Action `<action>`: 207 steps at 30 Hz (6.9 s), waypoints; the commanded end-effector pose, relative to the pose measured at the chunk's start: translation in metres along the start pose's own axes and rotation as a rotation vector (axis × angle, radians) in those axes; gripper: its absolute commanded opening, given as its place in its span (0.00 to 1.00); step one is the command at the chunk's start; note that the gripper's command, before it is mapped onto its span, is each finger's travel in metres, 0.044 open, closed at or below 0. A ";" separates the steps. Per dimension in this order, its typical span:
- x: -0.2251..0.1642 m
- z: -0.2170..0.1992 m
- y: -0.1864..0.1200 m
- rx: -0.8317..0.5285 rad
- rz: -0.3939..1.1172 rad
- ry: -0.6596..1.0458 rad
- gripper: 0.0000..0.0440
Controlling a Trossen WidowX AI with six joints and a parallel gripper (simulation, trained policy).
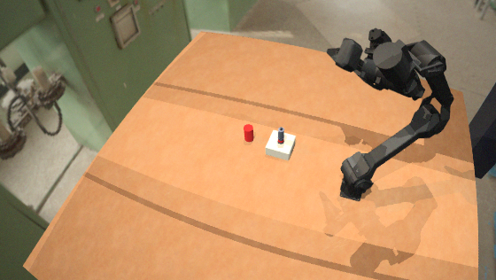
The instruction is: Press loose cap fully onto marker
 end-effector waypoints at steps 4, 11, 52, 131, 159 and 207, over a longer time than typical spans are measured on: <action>-0.005 0.006 0.001 -0.014 0.005 0.001 0.67; -0.016 0.018 0.005 -0.046 0.019 0.000 0.47; -0.091 0.079 0.045 -0.245 0.096 0.005 0.64; -0.204 0.075 0.202 -0.873 0.144 0.334 0.75; -0.205 0.040 0.261 -1.095 0.127 0.488 0.74; -0.220 -0.040 0.326 -1.390 0.281 0.629 0.64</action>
Point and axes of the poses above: the point midway between the two fingers, 35 mm back from their tips, its own y axis out along the fingers, its own z axis across the jaws, x = y × z, the point moved 5 cm from there along -y, back along the fingers, and after that the axes turned 15 degrees about y, right-handed, at the moved point
